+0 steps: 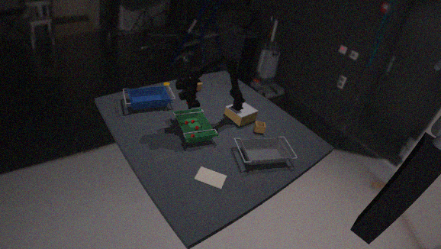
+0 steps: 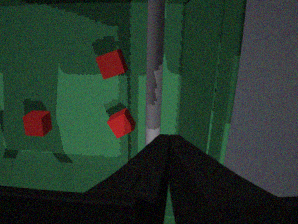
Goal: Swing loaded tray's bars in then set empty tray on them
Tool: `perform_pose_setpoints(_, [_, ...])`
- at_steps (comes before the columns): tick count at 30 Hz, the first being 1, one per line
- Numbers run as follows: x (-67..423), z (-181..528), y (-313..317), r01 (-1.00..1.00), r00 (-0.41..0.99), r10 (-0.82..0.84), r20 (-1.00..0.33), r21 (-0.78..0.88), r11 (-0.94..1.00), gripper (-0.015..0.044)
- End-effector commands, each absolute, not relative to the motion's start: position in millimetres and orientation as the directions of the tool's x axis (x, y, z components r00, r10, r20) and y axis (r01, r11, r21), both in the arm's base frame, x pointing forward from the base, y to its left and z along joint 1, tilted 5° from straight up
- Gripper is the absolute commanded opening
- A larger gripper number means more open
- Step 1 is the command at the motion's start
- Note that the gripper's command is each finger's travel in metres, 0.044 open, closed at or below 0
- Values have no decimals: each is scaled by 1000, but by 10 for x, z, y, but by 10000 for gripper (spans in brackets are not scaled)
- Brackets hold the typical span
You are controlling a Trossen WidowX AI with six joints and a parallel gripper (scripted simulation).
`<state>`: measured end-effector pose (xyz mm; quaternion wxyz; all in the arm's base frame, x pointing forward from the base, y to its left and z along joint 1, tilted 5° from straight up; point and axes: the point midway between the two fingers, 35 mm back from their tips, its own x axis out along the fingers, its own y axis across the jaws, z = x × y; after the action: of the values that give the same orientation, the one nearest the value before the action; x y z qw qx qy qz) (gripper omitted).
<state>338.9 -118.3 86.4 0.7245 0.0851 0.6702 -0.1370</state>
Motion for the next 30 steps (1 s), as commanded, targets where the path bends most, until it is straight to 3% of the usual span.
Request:
perform_pose_setpoints(1, [3389, 864, -1183, 313, 64, -85, -994, -60, 948, 0])
perform_pose_setpoints(11, [3389, 864, -1183, 313, 64, -85, -994, -60, 948, 0])
perform_pose_setpoints(19, [3401, 930, -1182, 312, 66, -85, -994, -60, 948, 210])
perform_pose_setpoints(27, [3397, 1851, -1117, 307, 84, -91, -992, -61, 950, 420])
perform_pose_setpoints(30, [3302, 2229, -1062, 305, 91, -93, -992, -61, 950, 440])
